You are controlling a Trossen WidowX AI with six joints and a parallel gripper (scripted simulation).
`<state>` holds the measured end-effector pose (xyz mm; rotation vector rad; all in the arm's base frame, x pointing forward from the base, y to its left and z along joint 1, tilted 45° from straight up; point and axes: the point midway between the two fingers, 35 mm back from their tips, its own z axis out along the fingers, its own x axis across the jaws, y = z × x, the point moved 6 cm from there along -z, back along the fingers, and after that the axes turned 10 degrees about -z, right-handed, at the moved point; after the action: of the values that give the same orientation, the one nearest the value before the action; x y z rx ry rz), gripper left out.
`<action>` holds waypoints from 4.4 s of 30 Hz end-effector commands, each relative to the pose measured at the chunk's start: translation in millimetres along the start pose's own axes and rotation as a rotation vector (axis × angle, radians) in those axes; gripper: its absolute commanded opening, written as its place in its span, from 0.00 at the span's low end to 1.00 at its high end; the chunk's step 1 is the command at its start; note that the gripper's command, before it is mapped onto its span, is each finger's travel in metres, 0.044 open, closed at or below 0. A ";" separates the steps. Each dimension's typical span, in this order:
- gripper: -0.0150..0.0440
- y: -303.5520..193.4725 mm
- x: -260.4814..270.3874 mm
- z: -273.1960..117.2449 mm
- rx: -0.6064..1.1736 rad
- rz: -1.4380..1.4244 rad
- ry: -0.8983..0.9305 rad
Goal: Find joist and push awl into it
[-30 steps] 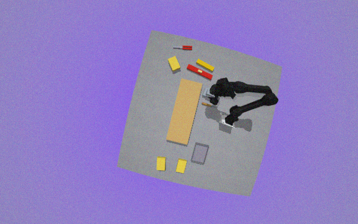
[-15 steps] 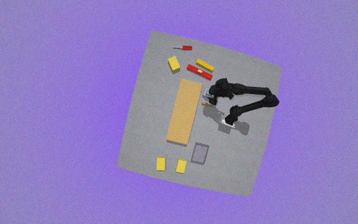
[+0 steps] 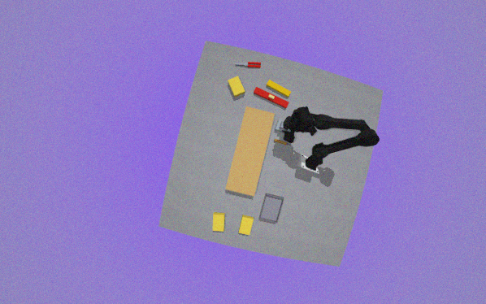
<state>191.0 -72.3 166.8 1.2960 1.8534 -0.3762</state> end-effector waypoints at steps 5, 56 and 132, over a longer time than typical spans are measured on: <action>0.69 -0.3 0.9 0.4 -0.002 -0.003 0.003; 0.25 54.5 -8.2 -89.7 0.001 -0.012 0.013; 0.25 183.2 -13.4 14.8 -0.017 -0.110 0.058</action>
<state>361.6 -11.2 207.7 1.2143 1.9746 -0.3914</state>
